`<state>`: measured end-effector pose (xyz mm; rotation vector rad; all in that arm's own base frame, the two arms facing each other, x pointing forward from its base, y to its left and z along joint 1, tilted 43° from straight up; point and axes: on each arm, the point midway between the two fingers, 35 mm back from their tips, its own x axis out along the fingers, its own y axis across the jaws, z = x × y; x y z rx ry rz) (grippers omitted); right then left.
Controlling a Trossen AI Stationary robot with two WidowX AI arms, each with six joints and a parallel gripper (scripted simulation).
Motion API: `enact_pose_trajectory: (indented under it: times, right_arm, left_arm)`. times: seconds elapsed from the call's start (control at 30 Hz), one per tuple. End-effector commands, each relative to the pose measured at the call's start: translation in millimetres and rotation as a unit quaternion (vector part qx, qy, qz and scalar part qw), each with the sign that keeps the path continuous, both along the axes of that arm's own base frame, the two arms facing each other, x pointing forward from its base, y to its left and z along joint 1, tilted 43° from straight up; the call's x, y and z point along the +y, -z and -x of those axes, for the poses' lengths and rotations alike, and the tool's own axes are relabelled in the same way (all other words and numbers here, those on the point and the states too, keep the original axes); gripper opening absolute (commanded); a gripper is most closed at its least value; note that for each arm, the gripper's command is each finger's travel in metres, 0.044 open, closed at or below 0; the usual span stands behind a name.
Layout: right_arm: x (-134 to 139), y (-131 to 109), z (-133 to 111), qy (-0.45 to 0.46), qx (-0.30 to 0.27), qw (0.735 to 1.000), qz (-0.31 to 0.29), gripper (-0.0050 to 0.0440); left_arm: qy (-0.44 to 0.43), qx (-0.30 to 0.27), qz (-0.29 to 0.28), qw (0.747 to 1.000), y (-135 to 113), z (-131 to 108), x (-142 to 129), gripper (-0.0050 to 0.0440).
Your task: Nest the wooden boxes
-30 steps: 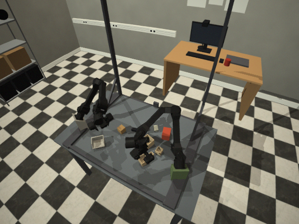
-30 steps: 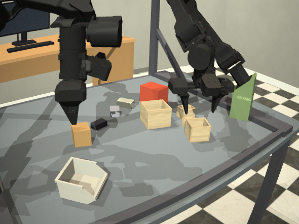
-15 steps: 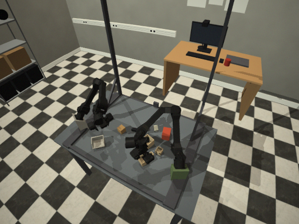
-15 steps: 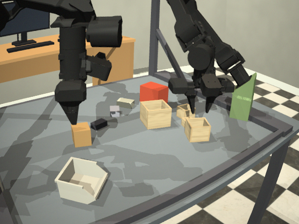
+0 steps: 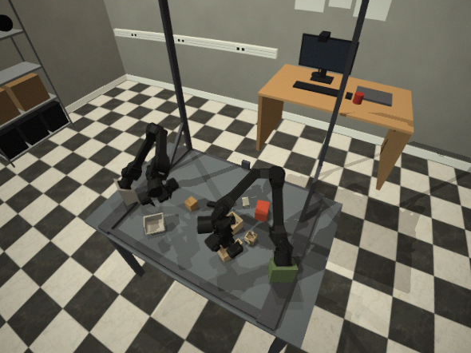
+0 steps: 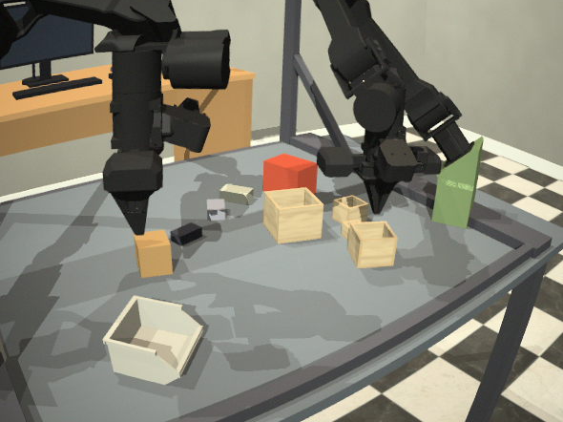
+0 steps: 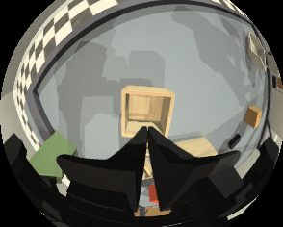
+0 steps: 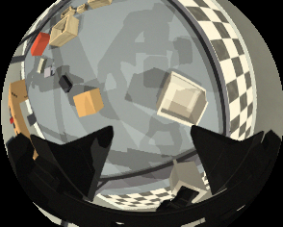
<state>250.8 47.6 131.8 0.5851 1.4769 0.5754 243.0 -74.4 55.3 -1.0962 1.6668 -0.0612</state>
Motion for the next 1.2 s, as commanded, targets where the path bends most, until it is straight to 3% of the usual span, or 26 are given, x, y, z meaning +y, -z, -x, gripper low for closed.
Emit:
enact_pose_trajectory:
  times: [0.0,0.33,0.6,0.8,0.83,1.17]
  right_arm:
    - [-1,-3,-1,0.001,-0.007,1.0,0.0,0.04]
    - [-1,-3,-1,0.001,-0.007,1.0,0.0,0.04]
    - [-1,-3,-1,0.001,-0.007,1.0,0.0,0.04]
    - [-1,-3,-1,0.001,-0.007,1.0,0.0,0.04]
    - [-1,-3,-1,0.001,-0.007,1.0,0.0,0.04]
    - [-1,-3,-1,0.001,-0.007,1.0,0.0,0.04]
  left_arm:
    - [-0.002,-0.009,0.001,1.0,-4,-5,2,0.0]
    - [-0.004,0.003,0.004,1.0,24,-3,-22,-0.0002]
    - [-0.005,0.003,0.002,1.0,31,-3,-28,-0.0005]
    - [-0.005,0.003,0.002,1.0,33,-2,-31,-0.0035]
    - [-0.006,-0.005,0.003,1.0,30,-6,-30,0.0024]
    - [-0.005,-0.006,0.003,1.0,30,-6,-30,0.0264]
